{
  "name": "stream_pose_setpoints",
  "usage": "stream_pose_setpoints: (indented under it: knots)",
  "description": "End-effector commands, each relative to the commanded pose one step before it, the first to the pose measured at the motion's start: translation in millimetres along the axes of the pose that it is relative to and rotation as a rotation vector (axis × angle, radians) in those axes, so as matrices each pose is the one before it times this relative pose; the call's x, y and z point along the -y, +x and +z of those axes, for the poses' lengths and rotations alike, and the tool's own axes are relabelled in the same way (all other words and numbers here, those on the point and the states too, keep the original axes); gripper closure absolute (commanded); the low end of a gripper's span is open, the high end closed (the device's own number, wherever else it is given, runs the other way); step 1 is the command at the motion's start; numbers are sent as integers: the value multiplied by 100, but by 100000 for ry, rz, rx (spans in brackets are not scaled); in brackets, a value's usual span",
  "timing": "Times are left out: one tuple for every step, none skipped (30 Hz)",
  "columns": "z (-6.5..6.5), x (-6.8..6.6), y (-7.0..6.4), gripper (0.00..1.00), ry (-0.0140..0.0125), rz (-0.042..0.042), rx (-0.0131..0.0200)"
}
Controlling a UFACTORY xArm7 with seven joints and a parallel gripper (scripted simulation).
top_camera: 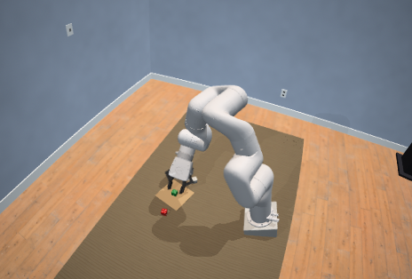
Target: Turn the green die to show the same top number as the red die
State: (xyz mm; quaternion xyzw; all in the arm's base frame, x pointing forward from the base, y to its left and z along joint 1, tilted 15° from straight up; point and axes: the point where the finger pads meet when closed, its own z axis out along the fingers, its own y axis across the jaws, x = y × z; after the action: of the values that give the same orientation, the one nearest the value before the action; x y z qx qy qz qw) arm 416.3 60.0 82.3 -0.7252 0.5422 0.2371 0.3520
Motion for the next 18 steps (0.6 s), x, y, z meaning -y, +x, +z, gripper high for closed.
stream_pose_setpoints:
  knots:
    - [-746, 132, -640, 37, 267, -235, -164]
    - [-204, 0, -204, 37, 0, 0, 0]
    - [-218, -1, -218, 37, 0, 0, 0]
    - [-231, 1, -231, 37, 0, 0, 0]
    - [0, 0, 0, 37, 0, 0, 0]
    - [0, 0, 0, 37, 0, 0, 0]
    - [-241, 0, -241, 37, 0, 0, 0]
    - [-248, 0, -248, 37, 0, 0, 0]
    - [-252, 0, -252, 37, 0, 0, 0]
    - [-254, 0, -254, 37, 0, 0, 0]
    - [-251, 0, -251, 37, 0, 0, 0]
    - [-246, -1, -246, 37, 0, 0, -1]
    - [-239, 1, -239, 37, 0, 0, 1]
    - [-228, 0, -228, 37, 0, 0, 0]
    - [-214, -1, -214, 37, 0, 0, -1]
    - [-198, 1, -198, 37, 0, 0, 1]
    - [-179, -1, -179, 37, -1, 1, -1]
    - [-160, 1, -160, 37, 1, -1, 1]
